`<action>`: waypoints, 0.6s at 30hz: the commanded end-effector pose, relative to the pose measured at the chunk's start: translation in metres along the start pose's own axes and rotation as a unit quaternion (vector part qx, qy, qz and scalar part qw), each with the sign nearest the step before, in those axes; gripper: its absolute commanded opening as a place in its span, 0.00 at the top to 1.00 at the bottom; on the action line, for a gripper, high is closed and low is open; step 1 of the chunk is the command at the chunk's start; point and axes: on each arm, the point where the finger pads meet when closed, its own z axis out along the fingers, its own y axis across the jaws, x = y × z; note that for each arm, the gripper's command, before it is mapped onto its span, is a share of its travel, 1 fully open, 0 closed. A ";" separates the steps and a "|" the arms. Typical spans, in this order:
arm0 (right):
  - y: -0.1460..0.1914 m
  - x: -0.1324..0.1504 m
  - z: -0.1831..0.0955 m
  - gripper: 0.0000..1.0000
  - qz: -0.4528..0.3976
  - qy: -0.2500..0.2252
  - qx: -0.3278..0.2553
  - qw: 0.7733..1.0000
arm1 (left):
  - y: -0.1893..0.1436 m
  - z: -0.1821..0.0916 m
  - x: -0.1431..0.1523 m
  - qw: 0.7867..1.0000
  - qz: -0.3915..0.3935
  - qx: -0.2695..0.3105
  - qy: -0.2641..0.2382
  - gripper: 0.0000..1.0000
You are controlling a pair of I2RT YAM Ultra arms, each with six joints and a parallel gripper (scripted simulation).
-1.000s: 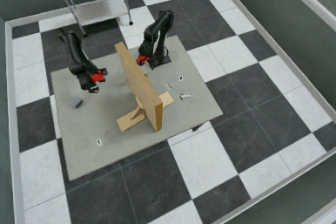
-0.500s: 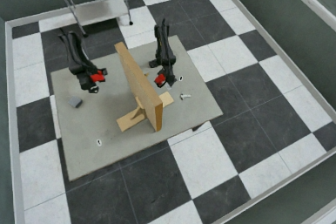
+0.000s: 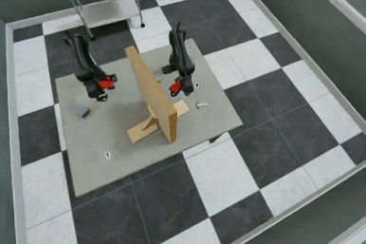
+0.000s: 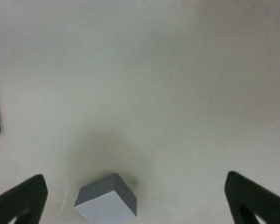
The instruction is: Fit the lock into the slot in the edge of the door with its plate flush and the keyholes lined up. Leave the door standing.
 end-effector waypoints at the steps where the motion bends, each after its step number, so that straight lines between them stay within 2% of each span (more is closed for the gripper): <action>1: -0.001 -0.001 -0.007 0.00 -0.003 0.000 0.006 1.000 | -0.014 -0.005 -0.015 1.000 -0.003 -0.016 -0.009 0.00; 7: -0.001 -0.001 -0.007 0.00 -0.003 0.000 0.006 1.000 | -0.048 0.009 -0.051 0.996 -0.074 -0.045 -0.015 0.00; 9: -0.001 -0.001 -0.007 0.00 -0.003 0.000 0.006 1.000 | -0.048 0.009 -0.051 0.996 -0.074 -0.045 -0.015 0.00; 18: -0.001 -0.001 -0.007 0.00 -0.003 0.000 0.006 1.000 | -0.109 0.034 -0.091 0.980 -0.179 -0.072 -0.054 0.00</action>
